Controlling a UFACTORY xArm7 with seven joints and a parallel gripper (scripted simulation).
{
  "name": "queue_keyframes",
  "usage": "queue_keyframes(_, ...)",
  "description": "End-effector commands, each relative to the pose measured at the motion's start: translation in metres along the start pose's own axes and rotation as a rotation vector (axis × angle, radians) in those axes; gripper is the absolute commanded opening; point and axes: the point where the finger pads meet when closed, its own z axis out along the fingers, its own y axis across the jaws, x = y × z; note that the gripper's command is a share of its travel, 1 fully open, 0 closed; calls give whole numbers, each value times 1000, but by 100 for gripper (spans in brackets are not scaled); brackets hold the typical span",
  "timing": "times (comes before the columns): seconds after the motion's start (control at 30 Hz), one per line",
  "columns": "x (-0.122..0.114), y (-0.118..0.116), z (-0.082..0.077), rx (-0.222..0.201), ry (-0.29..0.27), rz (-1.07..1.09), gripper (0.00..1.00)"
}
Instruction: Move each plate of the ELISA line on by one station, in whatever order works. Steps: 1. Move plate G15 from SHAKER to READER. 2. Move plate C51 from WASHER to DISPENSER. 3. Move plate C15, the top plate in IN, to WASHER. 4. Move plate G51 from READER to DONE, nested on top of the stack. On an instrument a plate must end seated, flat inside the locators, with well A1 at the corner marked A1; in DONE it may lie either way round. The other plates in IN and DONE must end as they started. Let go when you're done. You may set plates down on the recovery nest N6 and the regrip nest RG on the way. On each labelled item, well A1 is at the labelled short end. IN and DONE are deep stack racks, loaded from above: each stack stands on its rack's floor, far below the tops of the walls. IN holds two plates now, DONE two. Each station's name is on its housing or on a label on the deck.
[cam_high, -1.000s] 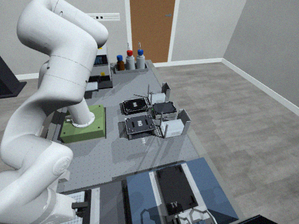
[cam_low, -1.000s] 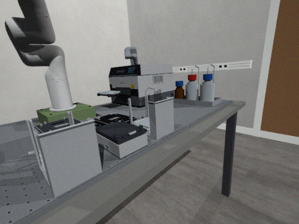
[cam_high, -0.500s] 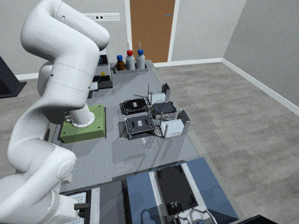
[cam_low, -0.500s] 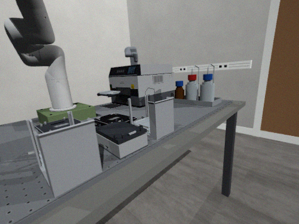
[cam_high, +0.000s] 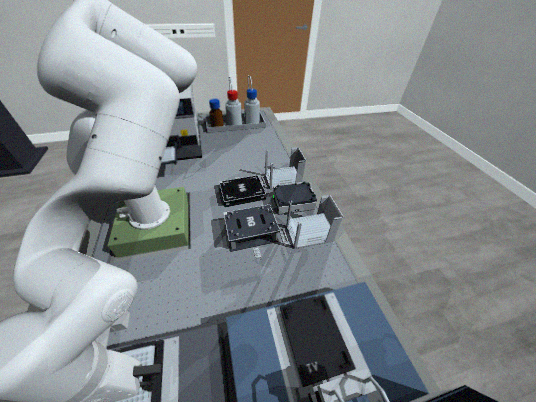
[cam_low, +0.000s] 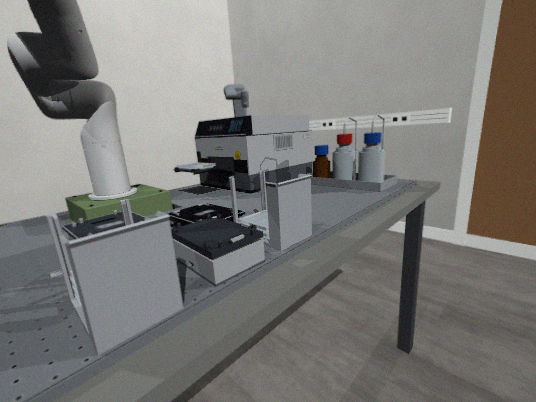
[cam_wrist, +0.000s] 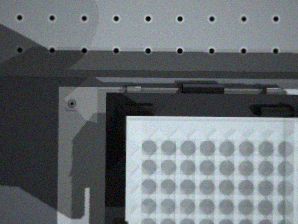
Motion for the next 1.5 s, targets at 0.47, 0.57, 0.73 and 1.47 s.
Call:
queue_keyframes(0.47, -1, 0, -2, 0, -4, 0, 0)
queue_keyframes(0.57, -1, 0, -2, 0, -4, 0, 0)
queue_keyframes(0.73, -1, 0, -1, 0, -4, 0, 0)
queue_keyframes(1.47, -1, 0, 6, 0, -4, 0, 0)
